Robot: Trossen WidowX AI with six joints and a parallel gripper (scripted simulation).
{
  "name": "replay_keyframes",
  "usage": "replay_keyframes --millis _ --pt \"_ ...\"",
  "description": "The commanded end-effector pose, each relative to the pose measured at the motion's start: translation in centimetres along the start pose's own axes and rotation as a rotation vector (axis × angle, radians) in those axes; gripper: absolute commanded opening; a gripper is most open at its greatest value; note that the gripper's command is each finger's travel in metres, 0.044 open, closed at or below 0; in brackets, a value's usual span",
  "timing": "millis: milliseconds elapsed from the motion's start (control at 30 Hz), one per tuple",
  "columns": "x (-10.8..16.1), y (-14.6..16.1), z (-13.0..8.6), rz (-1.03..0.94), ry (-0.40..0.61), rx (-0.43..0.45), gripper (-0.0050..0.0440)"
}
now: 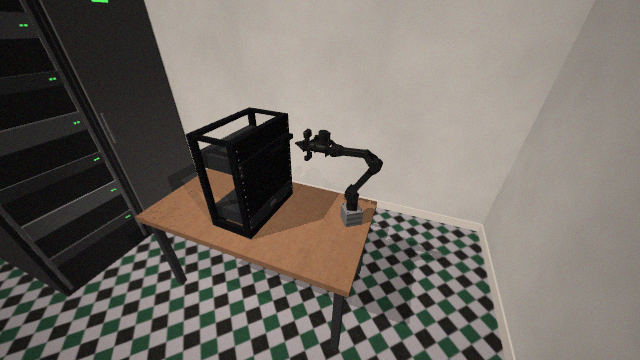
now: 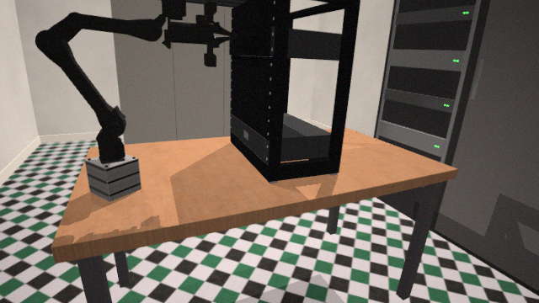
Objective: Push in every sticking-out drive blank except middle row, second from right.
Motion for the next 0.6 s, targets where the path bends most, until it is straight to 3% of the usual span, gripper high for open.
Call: replay_keyframes --millis 0,367,567 --pt "0.1 0.5 -0.5 0.004 0.000 -0.010 0.0000" --pt "0.3 2.0 -1.0 0.004 0.000 -0.010 0.0000" --pt "0.3 2.0 1.5 0.004 0.000 -0.010 0.0000"
Point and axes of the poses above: the point midway between the two fingers, 35 mm back from their tips, its own z axis out along the fingers, its own y axis across the jaws, x = y × z, the point moved 6 cm from there along -z, back along the fingers, and after that the axes turned 9 degrees about z, right-handed, at the moved point
